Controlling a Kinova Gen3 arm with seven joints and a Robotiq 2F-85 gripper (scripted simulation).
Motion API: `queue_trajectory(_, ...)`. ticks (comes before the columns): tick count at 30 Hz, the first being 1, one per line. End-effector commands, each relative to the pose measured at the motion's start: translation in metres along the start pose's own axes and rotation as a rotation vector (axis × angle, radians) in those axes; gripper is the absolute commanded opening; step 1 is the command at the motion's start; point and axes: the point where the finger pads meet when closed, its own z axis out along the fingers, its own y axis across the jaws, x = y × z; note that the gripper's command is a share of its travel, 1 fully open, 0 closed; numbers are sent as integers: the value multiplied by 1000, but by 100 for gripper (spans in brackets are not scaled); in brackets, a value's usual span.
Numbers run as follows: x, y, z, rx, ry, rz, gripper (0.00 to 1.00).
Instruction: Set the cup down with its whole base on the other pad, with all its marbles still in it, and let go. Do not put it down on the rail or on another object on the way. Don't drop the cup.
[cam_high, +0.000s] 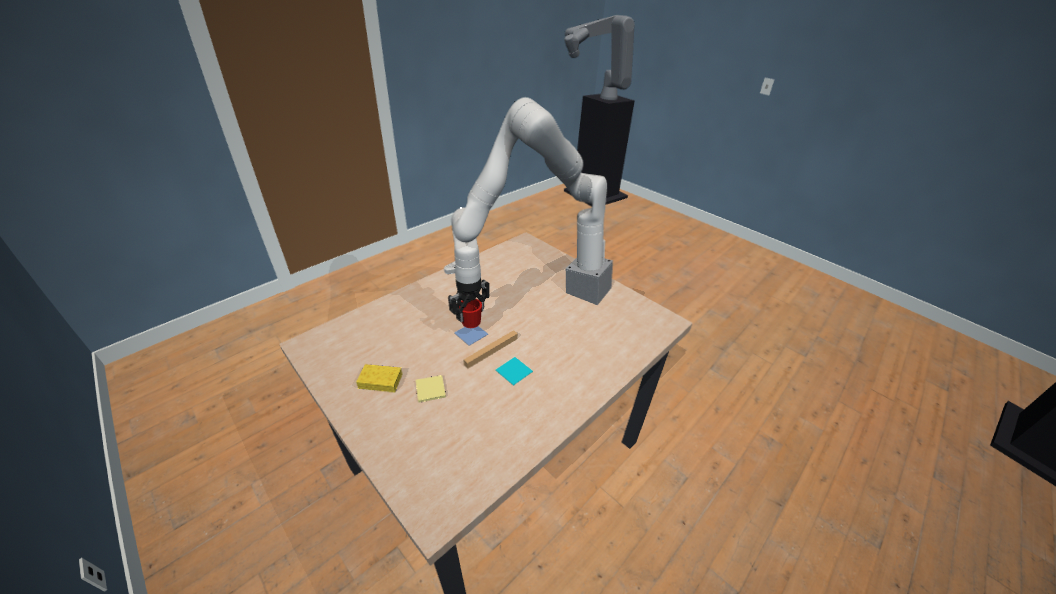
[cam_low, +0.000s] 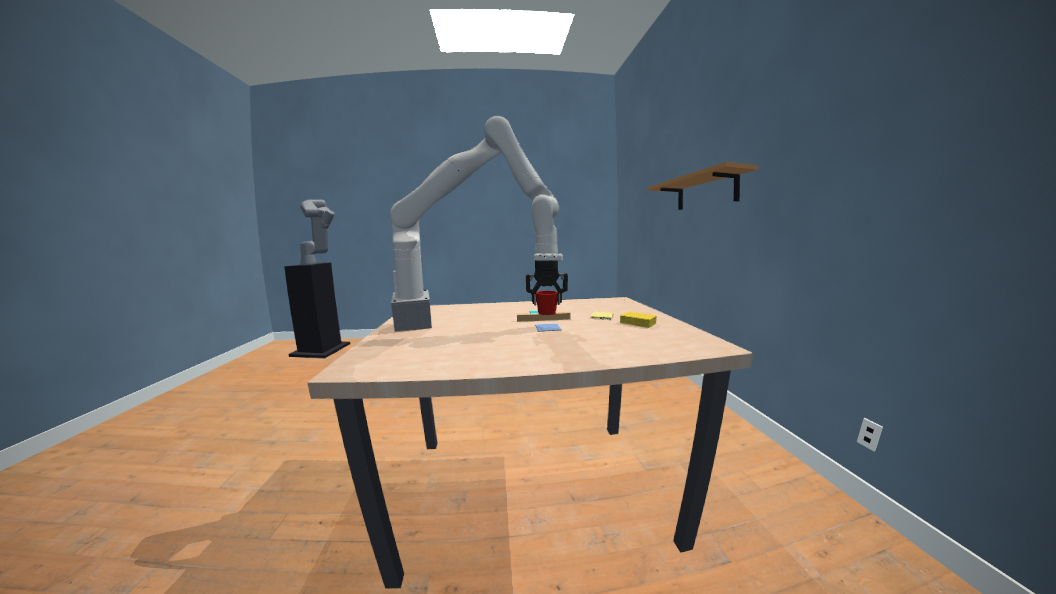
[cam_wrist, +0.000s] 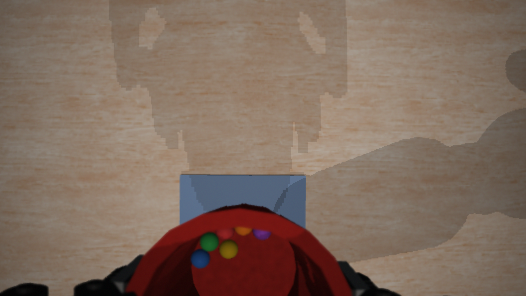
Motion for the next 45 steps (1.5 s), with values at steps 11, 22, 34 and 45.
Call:
queue_trajectory(11,-19,-1,-1,2,0,-3,83)
queue_trajectory(22,-49,-1,-1,2,0,-3,83)
queue_trajectory(34,-104,-1,-1,2,0,-3,83)
queue_trajectory(45,-148,-2,-1,2,0,-3,83)
